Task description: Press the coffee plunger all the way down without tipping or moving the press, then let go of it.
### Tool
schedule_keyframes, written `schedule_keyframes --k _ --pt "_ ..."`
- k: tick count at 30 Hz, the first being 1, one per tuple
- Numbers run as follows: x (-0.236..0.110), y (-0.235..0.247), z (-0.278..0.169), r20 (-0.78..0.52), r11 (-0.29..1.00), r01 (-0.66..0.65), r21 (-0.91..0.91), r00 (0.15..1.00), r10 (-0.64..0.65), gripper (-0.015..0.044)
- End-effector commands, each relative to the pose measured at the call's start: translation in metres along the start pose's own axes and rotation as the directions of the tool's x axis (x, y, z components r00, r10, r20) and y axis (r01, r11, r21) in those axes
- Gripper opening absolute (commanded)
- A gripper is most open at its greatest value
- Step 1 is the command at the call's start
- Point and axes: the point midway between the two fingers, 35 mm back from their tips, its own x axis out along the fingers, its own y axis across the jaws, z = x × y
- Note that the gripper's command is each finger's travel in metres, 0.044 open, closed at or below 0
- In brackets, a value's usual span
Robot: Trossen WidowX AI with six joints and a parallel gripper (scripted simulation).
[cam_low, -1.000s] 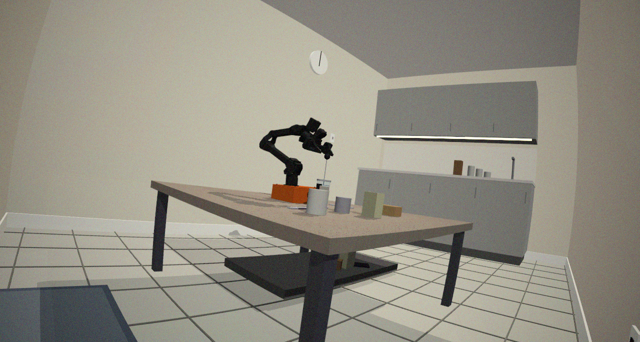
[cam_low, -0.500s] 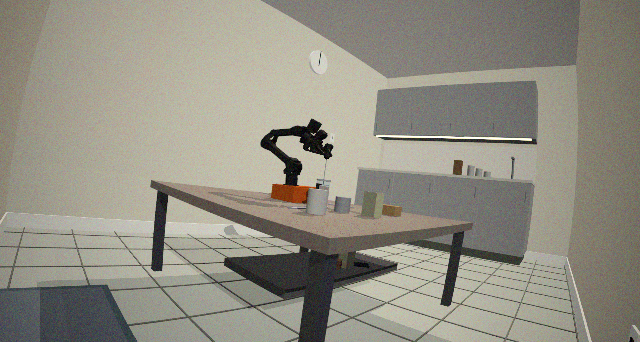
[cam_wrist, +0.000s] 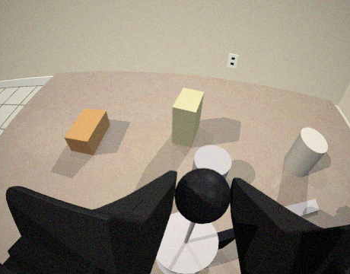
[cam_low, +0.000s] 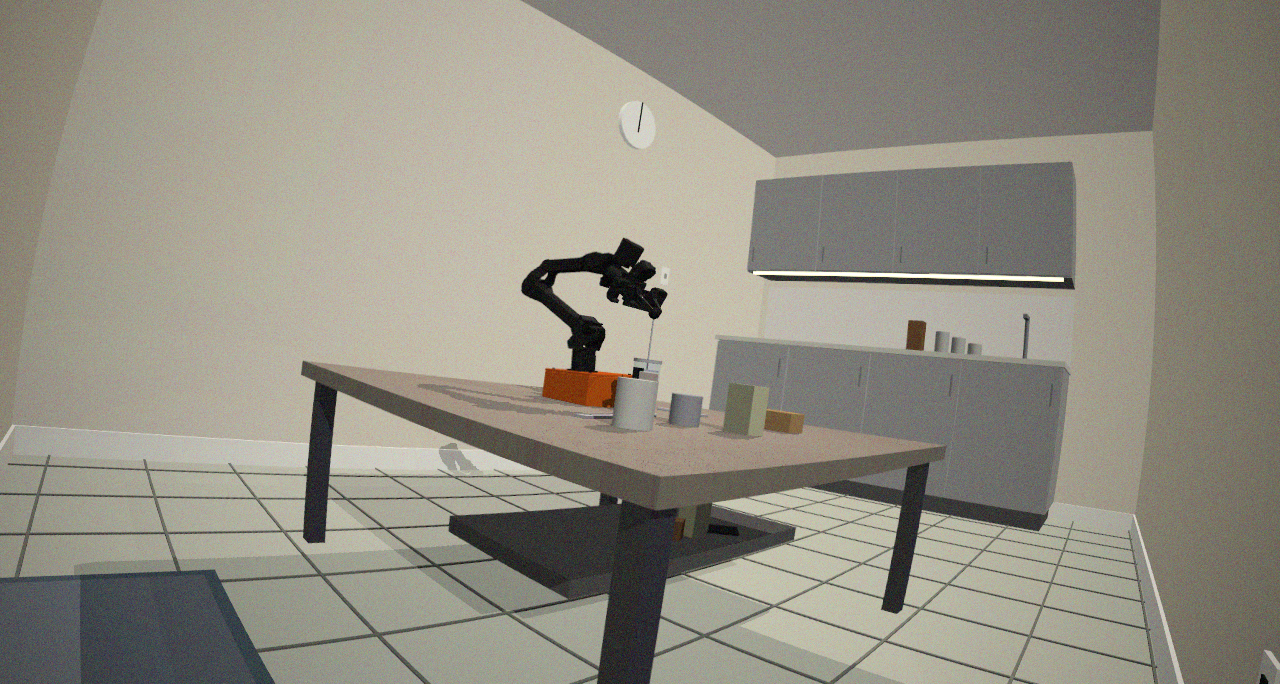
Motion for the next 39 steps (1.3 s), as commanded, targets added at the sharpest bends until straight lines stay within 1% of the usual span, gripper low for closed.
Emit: schedule_keyframes --k 1,39 --pt "0.002 0.000 -0.003 -0.003 1.000 0.000 -0.006 1.000 0.000 0.0125" --pt "0.036 0.000 -0.052 -0.003 1.000 0.000 -0.007 1.000 0.000 0.0125"
